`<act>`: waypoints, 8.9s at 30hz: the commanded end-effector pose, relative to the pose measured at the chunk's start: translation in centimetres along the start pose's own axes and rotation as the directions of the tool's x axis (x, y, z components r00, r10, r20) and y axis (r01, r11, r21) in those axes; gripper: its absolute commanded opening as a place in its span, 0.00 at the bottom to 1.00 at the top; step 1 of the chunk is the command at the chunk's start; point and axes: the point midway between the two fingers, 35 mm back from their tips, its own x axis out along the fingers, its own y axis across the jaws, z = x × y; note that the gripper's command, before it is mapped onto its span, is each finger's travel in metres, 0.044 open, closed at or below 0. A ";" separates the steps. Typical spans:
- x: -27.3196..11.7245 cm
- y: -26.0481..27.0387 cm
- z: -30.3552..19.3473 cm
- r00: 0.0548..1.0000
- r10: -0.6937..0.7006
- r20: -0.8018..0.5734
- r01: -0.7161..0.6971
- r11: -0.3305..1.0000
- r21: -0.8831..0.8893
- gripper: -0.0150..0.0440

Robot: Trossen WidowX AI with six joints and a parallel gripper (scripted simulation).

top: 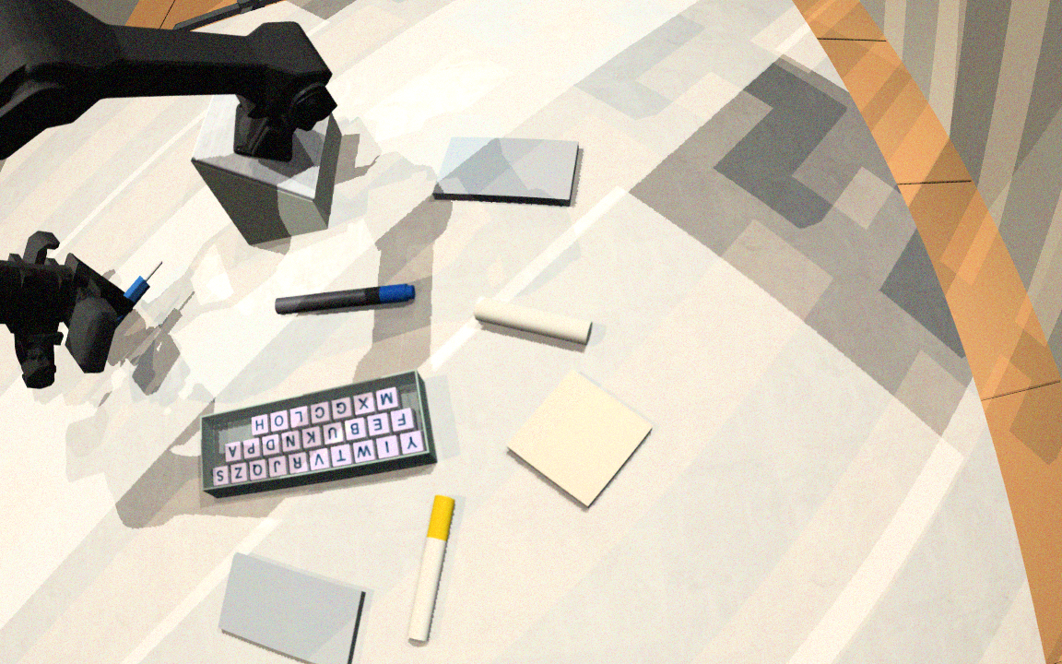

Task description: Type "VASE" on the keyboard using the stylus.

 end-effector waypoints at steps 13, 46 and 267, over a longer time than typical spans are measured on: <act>-2.1 3.4 0.5 0.952 -0.233 0.198 0.223 0.972 0.074 0.25; -4.6 12.2 -0.1 0.633 -0.416 0.652 0.387 0.901 0.199 0.25; -0.9 19.5 -2.6 0.048 0.268 0.962 0.109 0.956 -0.272 0.39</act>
